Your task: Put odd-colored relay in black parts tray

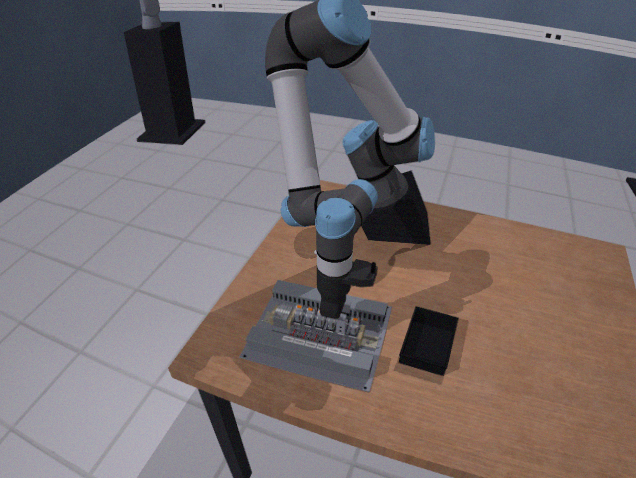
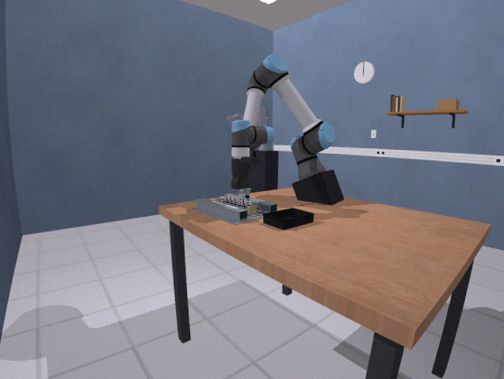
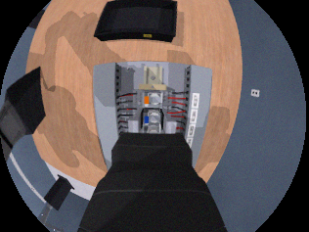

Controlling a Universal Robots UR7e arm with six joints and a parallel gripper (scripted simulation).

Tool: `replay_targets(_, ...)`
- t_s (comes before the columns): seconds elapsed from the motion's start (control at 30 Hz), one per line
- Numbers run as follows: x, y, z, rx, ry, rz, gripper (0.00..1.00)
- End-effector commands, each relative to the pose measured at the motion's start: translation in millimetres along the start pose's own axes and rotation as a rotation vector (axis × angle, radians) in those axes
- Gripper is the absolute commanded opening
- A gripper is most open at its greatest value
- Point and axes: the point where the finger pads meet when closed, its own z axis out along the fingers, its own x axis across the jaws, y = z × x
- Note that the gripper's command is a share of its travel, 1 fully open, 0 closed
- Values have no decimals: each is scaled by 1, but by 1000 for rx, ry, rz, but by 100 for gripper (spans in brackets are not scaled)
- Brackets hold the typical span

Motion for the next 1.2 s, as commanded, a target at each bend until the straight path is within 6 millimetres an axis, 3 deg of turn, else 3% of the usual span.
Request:
replay_targets(0.0,0,0,-1,3,8,1,0)
replay_targets(1.17,-1,0,-1,3,59,2,0)
